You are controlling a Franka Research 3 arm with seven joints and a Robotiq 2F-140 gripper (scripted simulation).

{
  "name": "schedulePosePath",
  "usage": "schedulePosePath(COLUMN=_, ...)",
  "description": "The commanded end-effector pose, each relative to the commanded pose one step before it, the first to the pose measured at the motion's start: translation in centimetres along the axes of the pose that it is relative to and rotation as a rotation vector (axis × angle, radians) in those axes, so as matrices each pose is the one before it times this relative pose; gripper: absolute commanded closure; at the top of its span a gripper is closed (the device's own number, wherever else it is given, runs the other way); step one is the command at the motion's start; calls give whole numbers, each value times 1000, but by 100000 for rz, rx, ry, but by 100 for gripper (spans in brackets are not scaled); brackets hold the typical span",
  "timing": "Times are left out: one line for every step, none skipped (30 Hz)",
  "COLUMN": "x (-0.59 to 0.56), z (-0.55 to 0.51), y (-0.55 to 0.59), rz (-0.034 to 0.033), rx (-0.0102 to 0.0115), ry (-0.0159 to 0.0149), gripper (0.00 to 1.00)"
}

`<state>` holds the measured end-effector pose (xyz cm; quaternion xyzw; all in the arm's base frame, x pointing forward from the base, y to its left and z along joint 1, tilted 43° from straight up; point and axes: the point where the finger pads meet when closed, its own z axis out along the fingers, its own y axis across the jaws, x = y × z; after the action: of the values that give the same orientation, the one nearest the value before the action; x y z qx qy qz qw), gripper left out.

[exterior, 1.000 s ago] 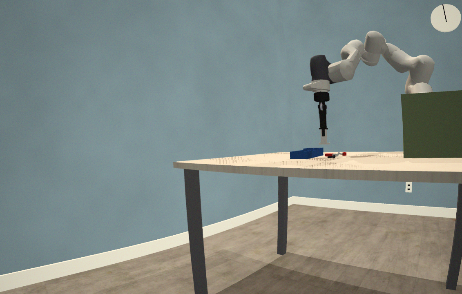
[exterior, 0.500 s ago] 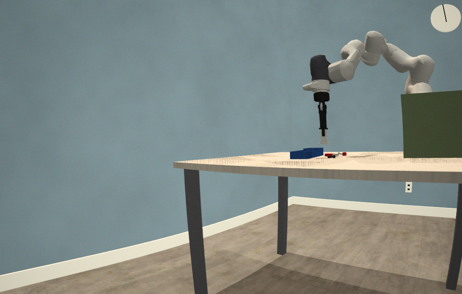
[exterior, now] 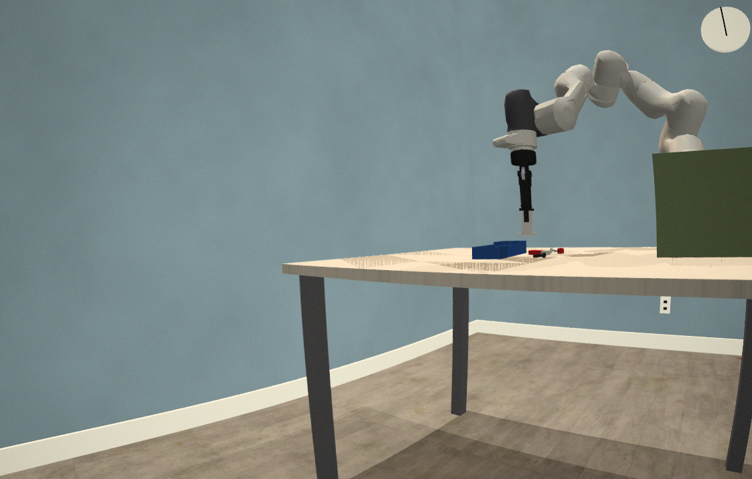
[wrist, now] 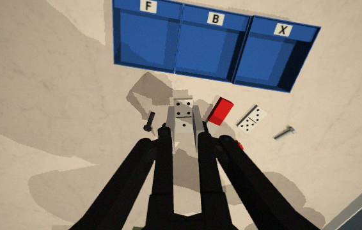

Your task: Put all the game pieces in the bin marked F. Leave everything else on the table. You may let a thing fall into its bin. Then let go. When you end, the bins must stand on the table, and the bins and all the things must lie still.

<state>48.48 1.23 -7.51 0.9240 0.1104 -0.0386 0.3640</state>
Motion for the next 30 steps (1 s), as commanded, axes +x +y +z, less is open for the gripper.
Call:
schedulePosePath(x=-185, z=-35, y=-54, rz=-362, rx=-21, ry=-385, gripper=87)
schedulePosePath(x=193, z=-43, y=53, rz=0, rx=0, ry=0, gripper=87)
schedulePosePath(x=535, z=0, y=-271, rz=0, rx=0, ry=0, gripper=87)
schedulePosePath(x=535, z=0, y=-271, rz=0, rx=0, ry=0, gripper=87)
schedulePosePath(x=535, z=0, y=-271, rz=0, rx=0, ry=0, gripper=87)
schedulePosePath(x=535, z=0, y=-271, rz=-5000, rx=0, ry=0, gripper=87)
schedulePosePath(x=548, z=0, y=-244, rz=-5000, rx=0, ry=0, gripper=87)
schedulePosePath(x=560, z=0, y=-217, rz=-5000, rx=0, ry=0, gripper=87)
schedulePosePath(x=570, z=0, y=-188, rz=-2178, rx=41, ry=227, gripper=87)
schedulePosePath(x=574, z=1, y=-176, rz=-1420, rx=65, ry=298, gripper=87)
schedulePosePath(x=576, z=3, y=-168, rz=-1423, rx=76, ry=303, gripper=87)
schedulePosePath(x=0, z=0, y=0, rz=0, rx=0, ry=0, gripper=87)
schedulePosePath(x=0, z=0, y=0, rz=0, rx=0, ry=0, gripper=87)
schedulePosePath(x=578, z=5, y=-159, rz=-3913, rx=109, ry=313, gripper=87)
schedulePosePath(x=584, z=7, y=-137, rz=-1403, rx=62, ry=231, gripper=87)
schedulePosePath(x=586, z=8, y=-129, rz=-1323, rx=76, ry=268, gripper=87)
schedulePosePath(x=588, z=10, y=-121, rz=-1272, rx=76, ry=288, gripper=87)
schedulePosePath(x=589, z=12, y=-113, rz=-1247, rx=78, ry=303, gripper=87)
schedulePosePath(x=590, z=14, y=-106, rz=-1237, rx=80, ry=316, gripper=87)
schedulePosePath(x=592, z=16, y=-99, rz=-1234, rx=82, ry=326, gripper=87)
schedulePosePath(x=593, z=18, y=-91, rz=-1234, rx=85, ry=335, gripper=87)
schedulePosePath(x=151, z=5, y=-21, rz=-1233, rx=87, ry=343, gripper=87)
schedulePosePath(x=0, z=0, y=0, rz=-1311, rx=100, ry=307, gripper=87)
schedulePosePath(x=0, z=0, y=0, rz=-1419, rx=103, ry=217, gripper=87)
schedulePosePath(x=0, z=0, y=0, rz=-1485, rx=100, ry=141, gripper=87)
schedulePosePath(x=0, z=0, y=0, rz=-1507, rx=95, ry=95, gripper=87)
schedulePosePath(x=0, z=0, y=0, rz=-1505, rx=89, ry=70, gripper=87)
schedulePosePath(x=0, z=0, y=0, rz=-1493, rx=84, ry=60, gripper=87)
schedulePosePath(x=0, z=0, y=0, rz=0, rx=0, ry=0, gripper=87)
schedulePosePath(x=0, z=0, y=0, rz=0, rx=0, ry=0, gripper=87)
